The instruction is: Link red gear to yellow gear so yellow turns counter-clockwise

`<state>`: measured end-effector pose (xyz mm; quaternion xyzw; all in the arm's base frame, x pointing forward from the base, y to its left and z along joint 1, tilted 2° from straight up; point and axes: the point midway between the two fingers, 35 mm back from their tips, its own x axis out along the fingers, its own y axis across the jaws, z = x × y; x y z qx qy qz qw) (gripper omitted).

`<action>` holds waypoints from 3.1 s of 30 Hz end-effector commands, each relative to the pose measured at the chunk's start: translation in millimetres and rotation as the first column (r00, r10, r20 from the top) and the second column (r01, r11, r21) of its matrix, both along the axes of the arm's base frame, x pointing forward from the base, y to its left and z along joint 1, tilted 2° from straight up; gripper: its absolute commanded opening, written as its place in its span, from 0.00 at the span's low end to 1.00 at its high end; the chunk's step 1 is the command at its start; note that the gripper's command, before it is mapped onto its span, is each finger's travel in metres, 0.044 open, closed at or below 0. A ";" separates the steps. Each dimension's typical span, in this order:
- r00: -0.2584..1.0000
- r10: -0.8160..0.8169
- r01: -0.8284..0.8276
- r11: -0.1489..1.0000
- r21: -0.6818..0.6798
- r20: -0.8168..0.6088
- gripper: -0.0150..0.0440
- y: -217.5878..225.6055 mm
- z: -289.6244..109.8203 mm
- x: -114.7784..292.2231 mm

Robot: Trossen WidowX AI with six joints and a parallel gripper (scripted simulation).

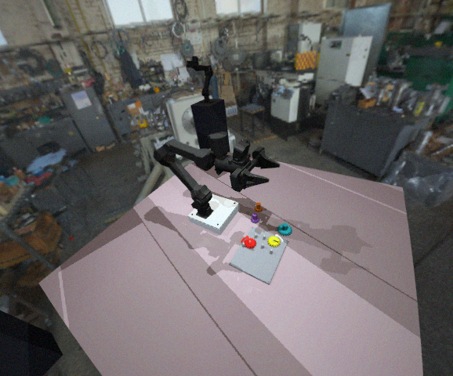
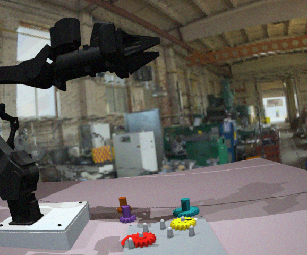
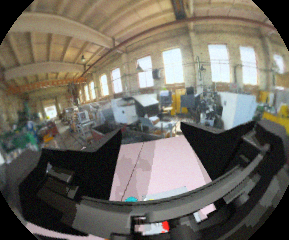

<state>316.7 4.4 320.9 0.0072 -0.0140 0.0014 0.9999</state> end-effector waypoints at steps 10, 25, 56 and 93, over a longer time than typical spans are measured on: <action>0.868 0.107 -0.204 0.967 -0.152 -0.484 1.00 42.2 -106.3 20.6; -0.023 -0.011 -0.811 0.585 0.013 -1.000 1.00 97.1 -263.7 -85.3; -0.033 -0.014 -0.814 0.581 0.019 -0.999 1.00 100.7 -306.3 -92.0; -0.033 -0.014 -0.814 0.581 0.018 -0.999 0.25 101.8 -290.9 -86.8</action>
